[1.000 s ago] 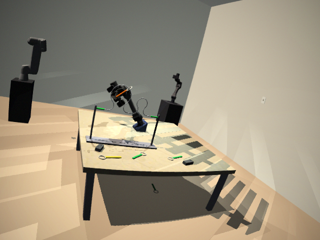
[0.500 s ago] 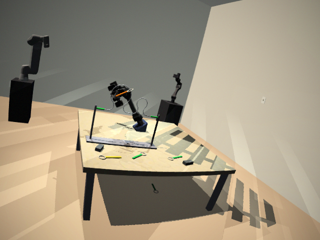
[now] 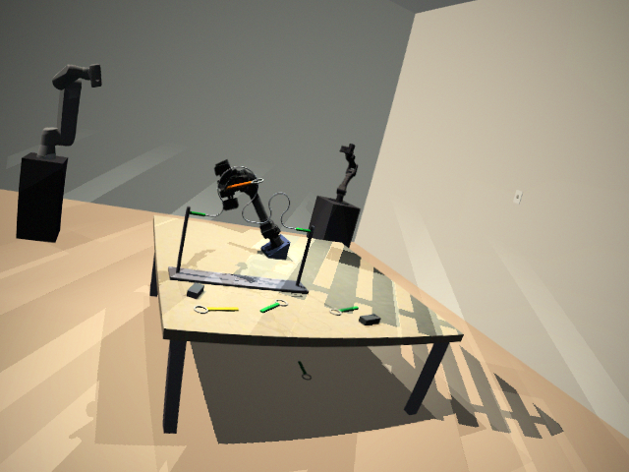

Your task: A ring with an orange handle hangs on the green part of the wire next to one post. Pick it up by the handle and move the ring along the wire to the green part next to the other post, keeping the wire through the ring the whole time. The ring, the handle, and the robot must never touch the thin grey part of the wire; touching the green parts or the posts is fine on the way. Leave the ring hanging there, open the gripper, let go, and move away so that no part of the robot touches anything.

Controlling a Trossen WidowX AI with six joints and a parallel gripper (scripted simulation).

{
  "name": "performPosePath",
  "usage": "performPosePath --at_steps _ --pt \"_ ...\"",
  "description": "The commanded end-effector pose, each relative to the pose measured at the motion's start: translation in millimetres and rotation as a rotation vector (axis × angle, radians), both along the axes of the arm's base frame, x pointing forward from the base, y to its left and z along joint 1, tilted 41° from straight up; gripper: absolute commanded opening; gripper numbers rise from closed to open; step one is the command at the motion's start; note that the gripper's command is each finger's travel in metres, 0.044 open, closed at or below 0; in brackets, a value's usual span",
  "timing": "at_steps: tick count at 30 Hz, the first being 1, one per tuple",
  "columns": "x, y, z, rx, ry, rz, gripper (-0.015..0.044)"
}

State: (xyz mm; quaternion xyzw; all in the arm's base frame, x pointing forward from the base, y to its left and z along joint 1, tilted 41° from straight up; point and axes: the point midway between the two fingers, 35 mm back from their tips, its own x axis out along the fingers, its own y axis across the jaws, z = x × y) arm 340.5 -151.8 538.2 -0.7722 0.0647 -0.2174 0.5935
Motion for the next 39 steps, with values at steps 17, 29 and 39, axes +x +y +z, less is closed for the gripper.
performPosePath --at_steps 17,29,39 --pt "-11.2 9.2 7.9 -0.241 -0.015 -0.101 -0.0150" --pt "-20.3 17.0 10.6 -0.403 -0.042 -0.181 -0.0150" --pt "-20.3 20.4 14.4 -0.529 -0.043 -0.185 -0.0150"
